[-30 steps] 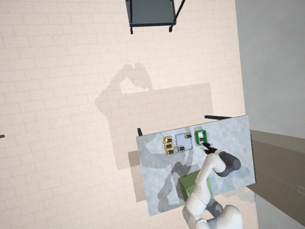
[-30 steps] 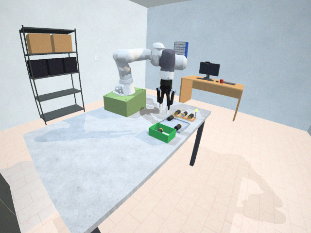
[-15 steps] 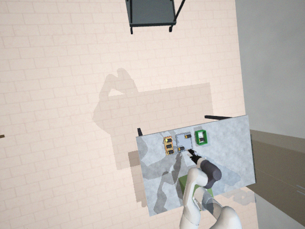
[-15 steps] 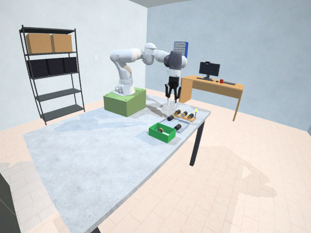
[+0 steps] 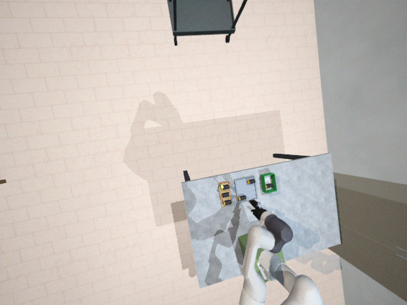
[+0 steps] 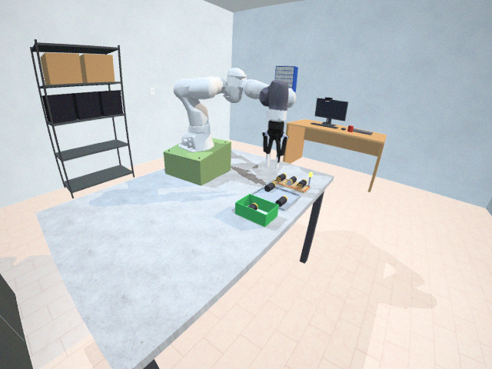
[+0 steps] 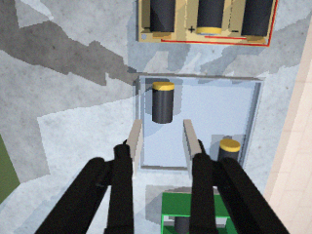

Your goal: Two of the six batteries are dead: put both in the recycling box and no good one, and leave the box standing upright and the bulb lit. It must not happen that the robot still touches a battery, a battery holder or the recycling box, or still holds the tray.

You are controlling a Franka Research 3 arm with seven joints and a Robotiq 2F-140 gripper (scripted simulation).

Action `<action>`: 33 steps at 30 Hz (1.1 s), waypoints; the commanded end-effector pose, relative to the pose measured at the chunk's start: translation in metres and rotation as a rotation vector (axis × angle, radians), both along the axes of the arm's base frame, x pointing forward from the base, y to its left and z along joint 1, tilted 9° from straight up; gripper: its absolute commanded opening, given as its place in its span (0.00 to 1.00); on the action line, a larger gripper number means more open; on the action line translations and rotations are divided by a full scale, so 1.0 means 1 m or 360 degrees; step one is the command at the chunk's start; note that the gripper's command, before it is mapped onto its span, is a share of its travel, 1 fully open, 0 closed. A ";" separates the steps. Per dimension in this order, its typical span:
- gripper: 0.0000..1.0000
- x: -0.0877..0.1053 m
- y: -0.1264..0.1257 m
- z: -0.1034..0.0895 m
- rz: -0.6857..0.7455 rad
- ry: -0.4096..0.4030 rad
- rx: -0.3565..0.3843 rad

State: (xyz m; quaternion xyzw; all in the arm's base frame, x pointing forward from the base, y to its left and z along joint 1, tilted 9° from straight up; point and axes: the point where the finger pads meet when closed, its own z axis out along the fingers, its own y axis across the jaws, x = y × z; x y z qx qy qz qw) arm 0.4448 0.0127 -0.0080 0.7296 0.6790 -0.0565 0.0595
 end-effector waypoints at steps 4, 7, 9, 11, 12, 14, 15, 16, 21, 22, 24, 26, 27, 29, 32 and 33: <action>0.29 0.000 0.000 -0.001 -0.0055 -0.0010 0.0000; 0.29 0.000 0.000 -0.001 -0.0055 -0.0010 0.0000; 0.29 0.000 0.000 -0.001 -0.0055 -0.0010 0.0000; 0.29 0.000 0.000 -0.001 -0.0055 -0.0010 0.0000; 0.29 0.000 0.000 -0.001 -0.0055 -0.0010 0.0000; 0.29 0.000 0.000 -0.001 -0.0055 -0.0010 0.0000; 0.29 0.000 -0.001 -0.003 -0.0055 -0.0010 0.0000; 0.29 0.000 -0.001 -0.008 -0.0055 -0.0010 0.0000; 0.29 0.000 -0.009 -0.055 -0.0055 -0.0010 0.0000; 0.29 0.000 -0.011 -0.063 -0.0055 -0.0010 0.0000; 0.29 0.000 -0.012 -0.071 -0.0055 -0.0010 0.0000; 0.29 0.000 -0.012 -0.071 -0.0055 -0.0010 0.0000; 0.29 0.000 -0.012 -0.071 -0.0055 -0.0010 0.0000; 0.29 0.000 -0.012 -0.071 -0.0055 -0.0010 0.0000; 0.29 0.000 -0.012 -0.071 -0.0055 -0.0010 0.0000; 0.29 0.000 -0.012 -0.071 -0.0055 -0.0010 0.0000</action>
